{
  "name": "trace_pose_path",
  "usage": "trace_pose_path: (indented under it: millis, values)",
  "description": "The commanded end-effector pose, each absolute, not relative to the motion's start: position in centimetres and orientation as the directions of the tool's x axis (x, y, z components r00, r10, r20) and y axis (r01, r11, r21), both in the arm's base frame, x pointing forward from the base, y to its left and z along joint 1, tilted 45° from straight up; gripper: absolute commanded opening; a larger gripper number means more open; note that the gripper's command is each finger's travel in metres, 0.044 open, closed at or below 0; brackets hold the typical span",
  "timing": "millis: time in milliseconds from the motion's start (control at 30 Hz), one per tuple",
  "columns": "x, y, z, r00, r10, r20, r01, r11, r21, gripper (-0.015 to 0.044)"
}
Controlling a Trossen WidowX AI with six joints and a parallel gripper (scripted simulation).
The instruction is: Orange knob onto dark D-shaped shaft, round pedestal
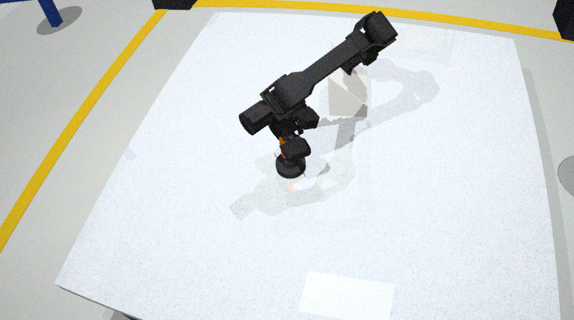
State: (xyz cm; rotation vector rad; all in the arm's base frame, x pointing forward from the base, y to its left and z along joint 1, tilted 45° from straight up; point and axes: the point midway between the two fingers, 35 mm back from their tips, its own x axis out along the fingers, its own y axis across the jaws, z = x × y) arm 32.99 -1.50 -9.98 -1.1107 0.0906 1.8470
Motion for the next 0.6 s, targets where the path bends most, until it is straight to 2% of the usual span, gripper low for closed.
trace_pose_path:
  millis: [0,367,567]
  values:
    - [33.05,-1.46,-10.03,-0.14,0.679,-0.72,-0.742,-0.554,-0.378,0.0]
    - [33.16,-1.78,-9.71,-0.14,0.679,-0.72,-0.748,-0.549,-0.372,0.0]
    - [33.12,-1.77,-9.74,-0.14,0.679,-0.72,-0.88,-0.419,-0.224,0.0]
